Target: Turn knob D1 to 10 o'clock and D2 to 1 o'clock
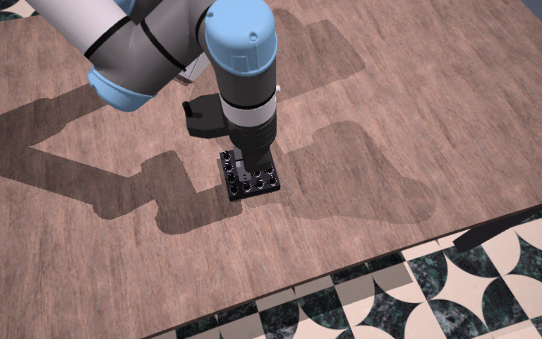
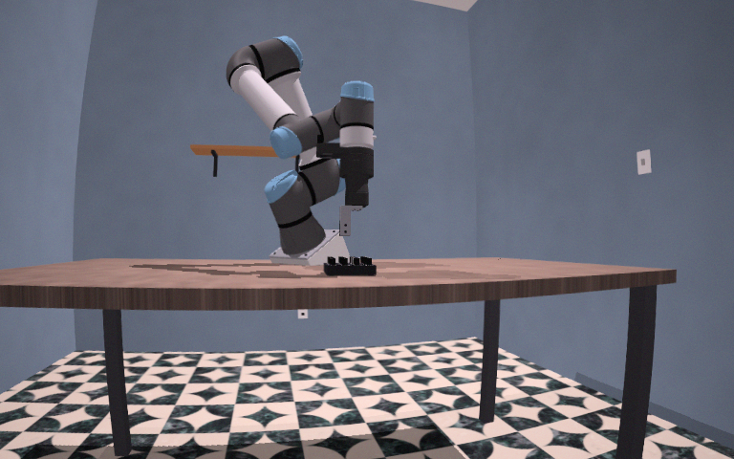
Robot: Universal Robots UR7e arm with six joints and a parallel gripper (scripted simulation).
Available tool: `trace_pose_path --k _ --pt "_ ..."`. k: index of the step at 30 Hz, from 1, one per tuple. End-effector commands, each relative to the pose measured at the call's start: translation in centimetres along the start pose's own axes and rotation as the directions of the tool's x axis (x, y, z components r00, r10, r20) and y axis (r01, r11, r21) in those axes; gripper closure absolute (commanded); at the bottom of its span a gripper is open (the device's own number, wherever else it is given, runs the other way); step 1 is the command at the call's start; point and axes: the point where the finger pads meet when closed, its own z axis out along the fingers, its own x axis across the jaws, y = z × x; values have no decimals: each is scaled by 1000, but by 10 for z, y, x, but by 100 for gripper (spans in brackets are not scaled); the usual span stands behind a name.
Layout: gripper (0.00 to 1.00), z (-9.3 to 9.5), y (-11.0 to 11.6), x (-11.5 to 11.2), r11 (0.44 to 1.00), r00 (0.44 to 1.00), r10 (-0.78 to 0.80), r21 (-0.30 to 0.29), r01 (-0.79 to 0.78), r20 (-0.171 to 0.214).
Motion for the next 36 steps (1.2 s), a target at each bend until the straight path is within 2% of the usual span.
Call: trace_pose_path --k 1,36 --pt "54 1 0 0 1000 1000 0 0 0 1" --pt "54 36 1 0 1000 1000 0 0 0 1"
